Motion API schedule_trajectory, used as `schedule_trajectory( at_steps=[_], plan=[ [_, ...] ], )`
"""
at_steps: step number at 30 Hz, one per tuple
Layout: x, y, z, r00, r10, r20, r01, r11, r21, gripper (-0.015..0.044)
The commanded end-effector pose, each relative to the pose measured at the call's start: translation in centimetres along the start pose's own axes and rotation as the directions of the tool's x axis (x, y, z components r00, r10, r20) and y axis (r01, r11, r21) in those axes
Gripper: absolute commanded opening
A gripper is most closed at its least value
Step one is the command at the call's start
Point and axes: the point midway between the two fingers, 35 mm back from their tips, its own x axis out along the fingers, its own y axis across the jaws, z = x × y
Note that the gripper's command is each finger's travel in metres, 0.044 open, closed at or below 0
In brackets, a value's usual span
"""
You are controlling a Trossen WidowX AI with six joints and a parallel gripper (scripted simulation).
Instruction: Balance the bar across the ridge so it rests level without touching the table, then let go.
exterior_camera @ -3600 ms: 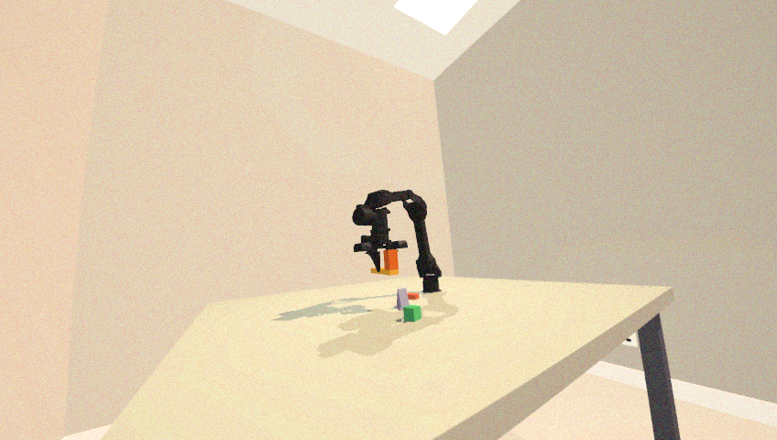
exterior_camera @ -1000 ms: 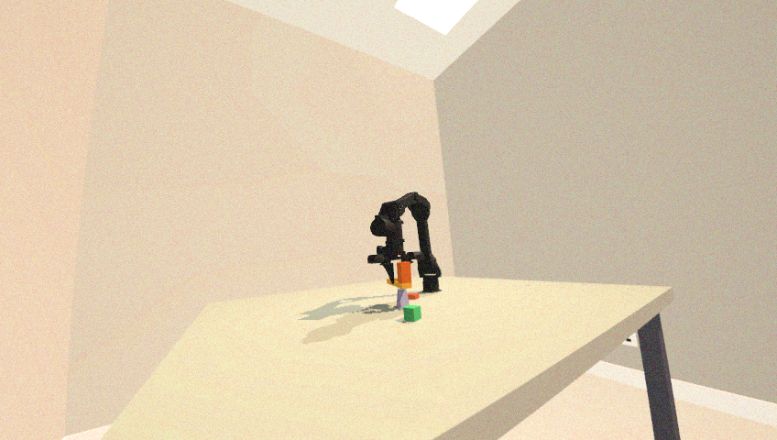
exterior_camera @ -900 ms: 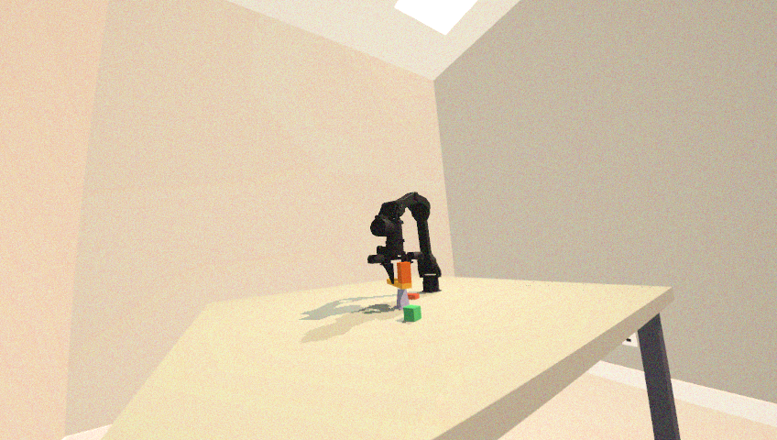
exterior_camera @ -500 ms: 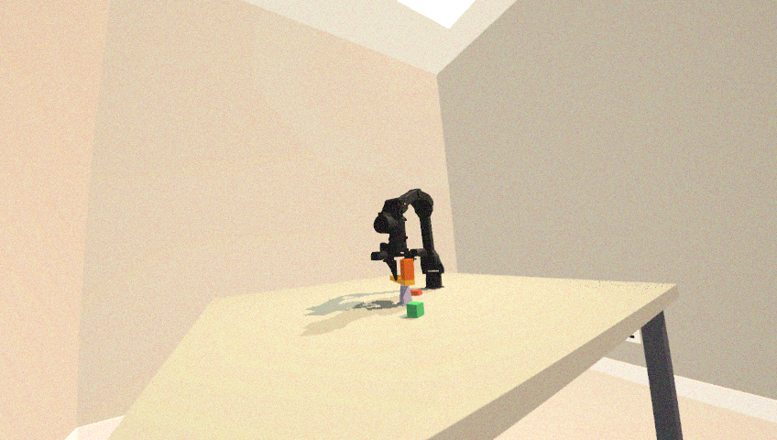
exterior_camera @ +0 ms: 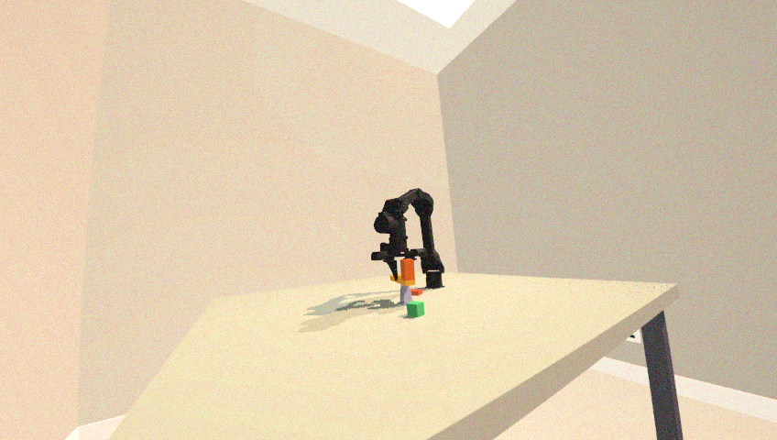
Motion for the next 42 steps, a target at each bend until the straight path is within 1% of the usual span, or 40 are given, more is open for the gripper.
schedule_trajectory(
  at_steps=[1, 42],
  plan=[
    [0.06, 0.01, -0.09, 1.0, 0.0, -0.004, 0.0, 1.0, 0.004, 0.0],
    [0.4, -0.03, -0.05, 1.0, 0.0, -0.004, 0.0, 1.0, 0.004, 0.0]
  ],
)
